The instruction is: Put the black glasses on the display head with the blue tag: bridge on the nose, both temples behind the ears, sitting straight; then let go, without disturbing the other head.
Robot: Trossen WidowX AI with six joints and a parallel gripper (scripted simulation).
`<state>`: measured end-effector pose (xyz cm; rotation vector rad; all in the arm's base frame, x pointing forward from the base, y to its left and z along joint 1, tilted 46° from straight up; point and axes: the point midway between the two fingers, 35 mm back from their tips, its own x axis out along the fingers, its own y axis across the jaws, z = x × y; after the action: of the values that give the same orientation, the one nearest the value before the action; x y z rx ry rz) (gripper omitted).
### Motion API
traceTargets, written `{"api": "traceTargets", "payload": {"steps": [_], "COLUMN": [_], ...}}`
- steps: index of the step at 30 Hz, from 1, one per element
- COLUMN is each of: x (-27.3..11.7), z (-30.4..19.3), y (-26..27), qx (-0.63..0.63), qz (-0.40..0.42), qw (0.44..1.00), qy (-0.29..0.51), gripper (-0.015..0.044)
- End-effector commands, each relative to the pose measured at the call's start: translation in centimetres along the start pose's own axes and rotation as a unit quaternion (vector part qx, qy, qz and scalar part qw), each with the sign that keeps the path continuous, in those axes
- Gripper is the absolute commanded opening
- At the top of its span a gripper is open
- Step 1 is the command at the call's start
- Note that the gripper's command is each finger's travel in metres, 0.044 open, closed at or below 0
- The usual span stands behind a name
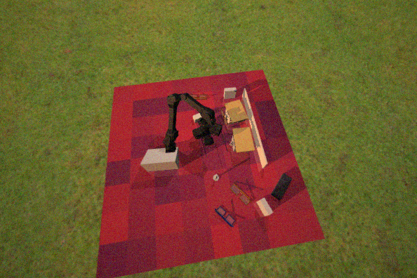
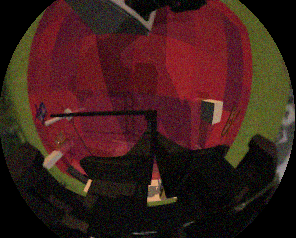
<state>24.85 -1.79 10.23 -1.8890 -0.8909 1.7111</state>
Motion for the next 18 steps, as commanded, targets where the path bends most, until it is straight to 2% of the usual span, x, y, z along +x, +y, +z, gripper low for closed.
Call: {"api": "traceTargets", "payload": {"steps": [1,18], "x": [0.3,1.7], "z": [0.0,-0.1], "y": [-0.1,-0.1], "qx": [0.001,0.001], "qz": [0.000,0.000], "qw": [1.000,1.000], "qy": [0.002,0.002], "gripper": [0.0000,0.0000]}}
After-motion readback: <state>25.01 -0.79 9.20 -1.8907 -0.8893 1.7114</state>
